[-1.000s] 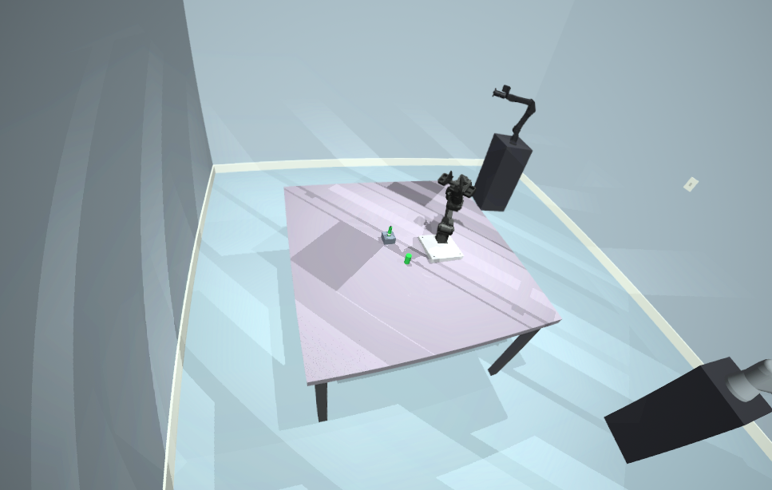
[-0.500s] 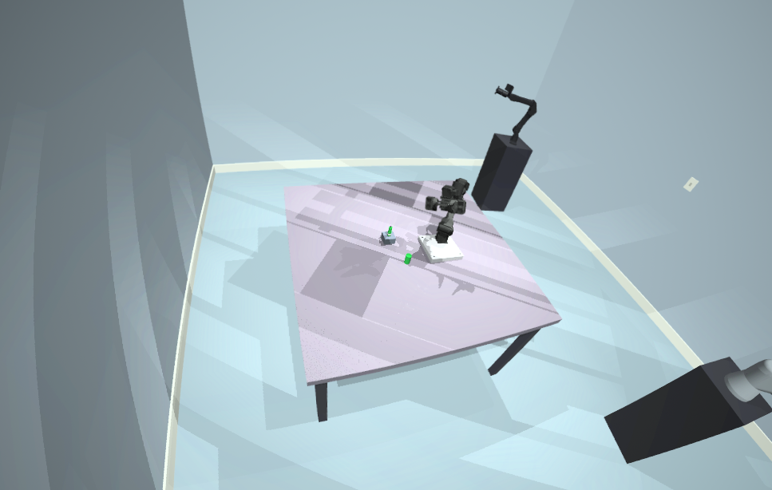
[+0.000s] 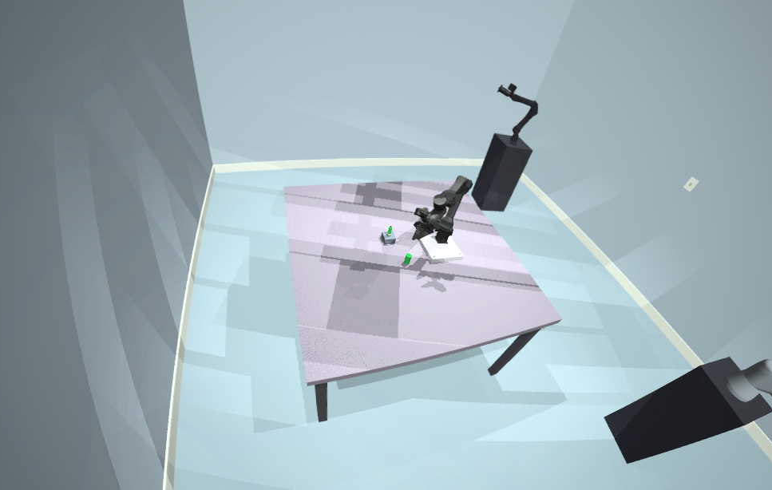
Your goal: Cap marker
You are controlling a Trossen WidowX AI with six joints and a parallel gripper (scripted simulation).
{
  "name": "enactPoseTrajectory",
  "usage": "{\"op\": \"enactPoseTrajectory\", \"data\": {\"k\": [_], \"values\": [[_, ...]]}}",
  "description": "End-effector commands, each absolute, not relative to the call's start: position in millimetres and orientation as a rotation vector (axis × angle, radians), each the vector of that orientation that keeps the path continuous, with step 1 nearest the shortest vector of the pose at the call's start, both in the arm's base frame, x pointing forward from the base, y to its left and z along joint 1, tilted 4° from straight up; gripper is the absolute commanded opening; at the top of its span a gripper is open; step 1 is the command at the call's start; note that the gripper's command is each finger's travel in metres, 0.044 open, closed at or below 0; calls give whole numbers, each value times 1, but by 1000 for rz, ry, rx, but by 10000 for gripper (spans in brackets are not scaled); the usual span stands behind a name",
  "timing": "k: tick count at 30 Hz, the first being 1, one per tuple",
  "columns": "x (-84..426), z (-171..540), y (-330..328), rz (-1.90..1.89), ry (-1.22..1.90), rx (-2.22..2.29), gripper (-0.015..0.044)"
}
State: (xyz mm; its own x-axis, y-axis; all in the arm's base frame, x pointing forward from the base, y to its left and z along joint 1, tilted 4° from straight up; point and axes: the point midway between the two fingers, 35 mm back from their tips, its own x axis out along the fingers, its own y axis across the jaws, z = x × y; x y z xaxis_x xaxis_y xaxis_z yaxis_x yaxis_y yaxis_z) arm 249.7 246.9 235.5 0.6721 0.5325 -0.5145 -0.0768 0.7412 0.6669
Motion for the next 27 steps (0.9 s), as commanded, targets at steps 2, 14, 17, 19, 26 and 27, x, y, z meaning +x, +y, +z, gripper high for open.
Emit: {"op": "enactPoseTrajectory", "data": {"k": [2, 14, 17, 19, 26, 27], "values": [[256, 153, 201, -386, 1206, 878, 253], [238, 125, 163, -1031, 1295, 953, 253], [238, 125, 163, -1031, 1295, 953, 253], [239, 125, 164, -1031, 1295, 953, 253], [239, 123, 165, -1031, 1295, 953, 253], [239, 117, 165, -1031, 1295, 953, 253]]}}
